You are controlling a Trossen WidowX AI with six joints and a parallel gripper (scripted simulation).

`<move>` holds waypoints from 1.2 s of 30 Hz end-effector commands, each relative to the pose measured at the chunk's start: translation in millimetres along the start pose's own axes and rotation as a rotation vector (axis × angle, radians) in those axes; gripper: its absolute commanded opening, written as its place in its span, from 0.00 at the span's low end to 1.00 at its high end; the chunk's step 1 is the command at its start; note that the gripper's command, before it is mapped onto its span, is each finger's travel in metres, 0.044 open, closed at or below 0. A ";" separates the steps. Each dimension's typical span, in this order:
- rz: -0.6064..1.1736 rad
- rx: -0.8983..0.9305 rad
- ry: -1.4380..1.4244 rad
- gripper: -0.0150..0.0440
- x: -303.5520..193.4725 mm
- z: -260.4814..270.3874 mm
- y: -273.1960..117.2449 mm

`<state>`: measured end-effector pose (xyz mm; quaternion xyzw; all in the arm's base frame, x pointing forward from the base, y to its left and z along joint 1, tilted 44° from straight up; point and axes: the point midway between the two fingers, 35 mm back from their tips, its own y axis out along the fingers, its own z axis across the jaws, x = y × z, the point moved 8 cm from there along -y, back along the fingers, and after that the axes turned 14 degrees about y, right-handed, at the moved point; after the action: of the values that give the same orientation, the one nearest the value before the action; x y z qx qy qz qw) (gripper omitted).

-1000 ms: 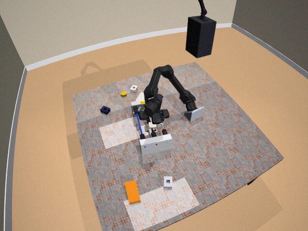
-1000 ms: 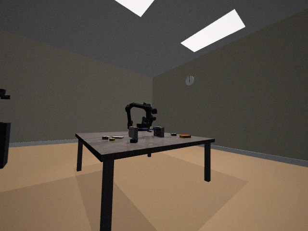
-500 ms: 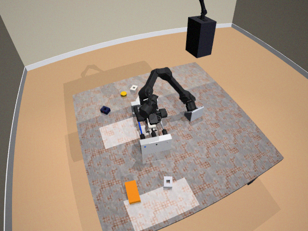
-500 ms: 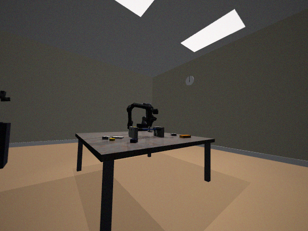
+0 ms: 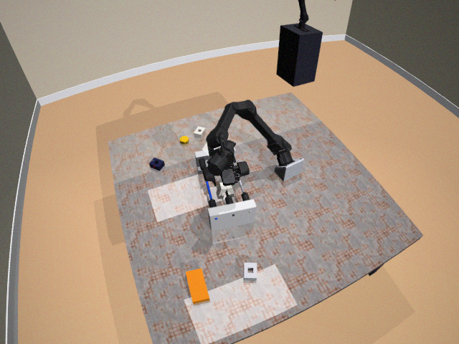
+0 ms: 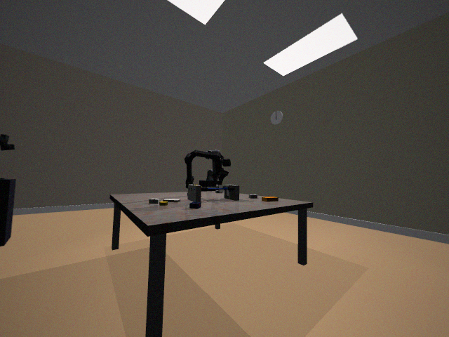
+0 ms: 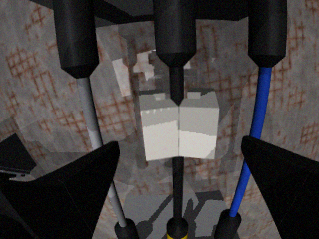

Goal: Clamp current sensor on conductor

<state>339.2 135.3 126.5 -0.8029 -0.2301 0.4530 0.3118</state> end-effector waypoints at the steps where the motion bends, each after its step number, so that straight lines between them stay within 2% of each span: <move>1: 0.003 -0.002 -0.003 1.00 -0.1 0.6 0.9; 4: 0.003 -0.002 -0.002 1.00 0.6 0.7 3.4; 8: -0.001 -0.010 0.008 1.00 6.8 2.6 31.9; 36: -0.001 -0.011 0.008 1.00 6.8 2.0 61.9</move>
<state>347.9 100.5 81.1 -0.8080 -0.2344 0.4424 0.3105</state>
